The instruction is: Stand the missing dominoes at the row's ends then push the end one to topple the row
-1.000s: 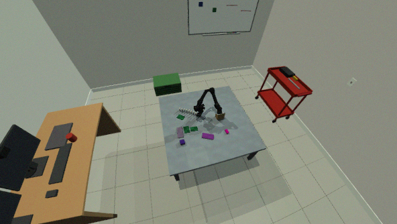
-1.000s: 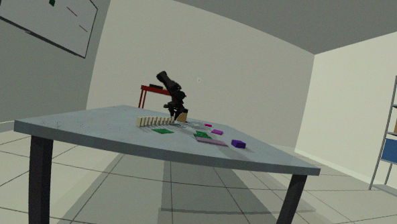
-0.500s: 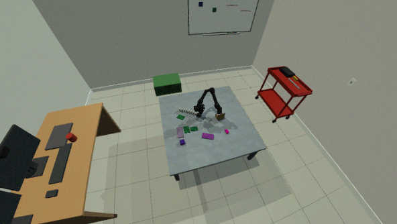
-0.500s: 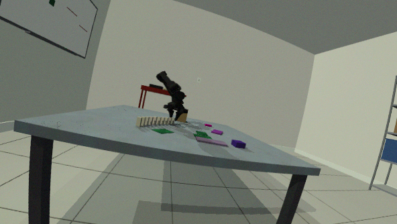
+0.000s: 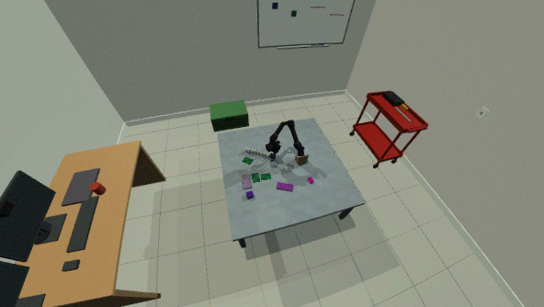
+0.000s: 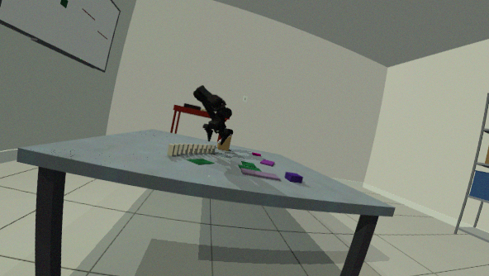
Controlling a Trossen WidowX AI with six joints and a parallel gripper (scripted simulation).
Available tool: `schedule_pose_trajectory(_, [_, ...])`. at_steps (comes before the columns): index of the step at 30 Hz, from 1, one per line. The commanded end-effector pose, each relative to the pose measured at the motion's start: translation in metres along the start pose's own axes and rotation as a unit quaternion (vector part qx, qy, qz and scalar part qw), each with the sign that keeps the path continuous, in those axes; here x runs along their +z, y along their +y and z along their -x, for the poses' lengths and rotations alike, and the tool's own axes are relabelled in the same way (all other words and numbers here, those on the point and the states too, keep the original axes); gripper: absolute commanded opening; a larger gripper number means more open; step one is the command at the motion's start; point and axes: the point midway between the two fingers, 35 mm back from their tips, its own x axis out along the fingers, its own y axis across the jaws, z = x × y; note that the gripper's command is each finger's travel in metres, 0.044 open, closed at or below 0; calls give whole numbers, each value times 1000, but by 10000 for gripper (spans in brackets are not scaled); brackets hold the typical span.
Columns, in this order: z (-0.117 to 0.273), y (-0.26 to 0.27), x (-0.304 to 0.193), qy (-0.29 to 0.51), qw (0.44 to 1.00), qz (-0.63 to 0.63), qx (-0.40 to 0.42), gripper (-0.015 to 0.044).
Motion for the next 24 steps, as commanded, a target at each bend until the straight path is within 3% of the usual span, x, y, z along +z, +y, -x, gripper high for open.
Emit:
schedule_pose_trajectory(1, [49, 6, 2, -6, 1000, -2, 13, 440])
schedule_pose_trajectory(4, [89, -1, 0, -4, 1000, -8, 5, 440])
schedule_pose_trajectory(8, [98, -3, -1, -5, 1000, -9, 2, 440])
schedule_pose_trajectory(10, [95, -3, -2, -5, 1000, 21, 2, 387])
schedule_pose_trajectory(16, [73, -1, -14, -6, 958, 287, 0, 230])
schedule_pose_trajectory(24, [43, -1, -32, -6, 788, 616, -3, 20])
